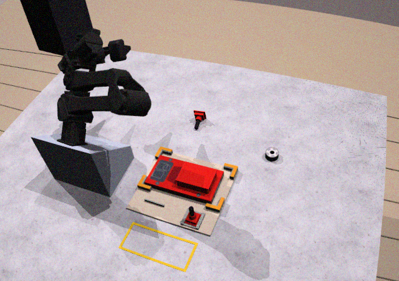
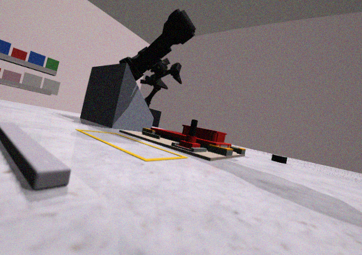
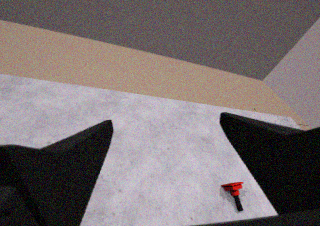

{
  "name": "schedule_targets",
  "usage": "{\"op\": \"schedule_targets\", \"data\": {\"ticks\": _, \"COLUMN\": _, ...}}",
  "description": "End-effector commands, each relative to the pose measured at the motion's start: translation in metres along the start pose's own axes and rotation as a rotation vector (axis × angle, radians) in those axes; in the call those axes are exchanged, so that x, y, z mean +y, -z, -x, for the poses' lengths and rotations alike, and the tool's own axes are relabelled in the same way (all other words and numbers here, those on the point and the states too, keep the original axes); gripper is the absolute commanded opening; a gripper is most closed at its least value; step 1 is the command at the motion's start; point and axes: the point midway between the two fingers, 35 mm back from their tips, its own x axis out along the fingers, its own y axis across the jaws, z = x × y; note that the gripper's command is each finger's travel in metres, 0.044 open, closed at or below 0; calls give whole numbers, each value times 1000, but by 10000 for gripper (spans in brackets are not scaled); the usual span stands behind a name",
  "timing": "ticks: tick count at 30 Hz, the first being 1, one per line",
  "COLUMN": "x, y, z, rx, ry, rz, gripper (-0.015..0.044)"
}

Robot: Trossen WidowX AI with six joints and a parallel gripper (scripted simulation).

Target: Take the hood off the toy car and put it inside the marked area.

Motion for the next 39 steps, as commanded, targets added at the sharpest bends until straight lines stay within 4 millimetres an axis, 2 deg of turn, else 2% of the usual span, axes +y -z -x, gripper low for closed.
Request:
{"op": "schedule_targets", "data": {"ticks": 1, "x": 0, "y": -1, "z": -1, "rx": -2, "ry": 3, "rz": 5, "gripper": 440}}
{"op": "schedule_targets", "data": {"ticks": 11, "x": 8, "y": -20, "z": -38, "rx": -30, "ry": 87, "rz": 293, "gripper": 440}}
{"op": "schedule_targets", "data": {"ticks": 15, "x": 12, "y": -18, "z": -61, "rx": 2, "ry": 90, "rz": 400, "gripper": 440}}
{"op": "schedule_targets", "data": {"ticks": 19, "x": 12, "y": -7, "z": -85, "rx": 65, "ry": 81, "rz": 489, "gripper": 440}}
{"op": "schedule_targets", "data": {"ticks": 24, "x": 3, "y": 17, "z": -115, "rx": 185, "ry": 61, "rz": 567, "gripper": 440}}
{"op": "schedule_targets", "data": {"ticks": 29, "x": -17, "y": 51, "z": -140, "rx": 342, "ry": 40, "rz": 597, "gripper": 440}}
{"op": "schedule_targets", "data": {"ticks": 34, "x": -48, "y": 91, "z": -155, "rx": 519, "ry": 34, "rz": 587, "gripper": 440}}
{"op": "schedule_targets", "data": {"ticks": 39, "x": -87, "y": 133, "z": -157, "rx": 706, "ry": 41, "rz": 525, "gripper": 440}}
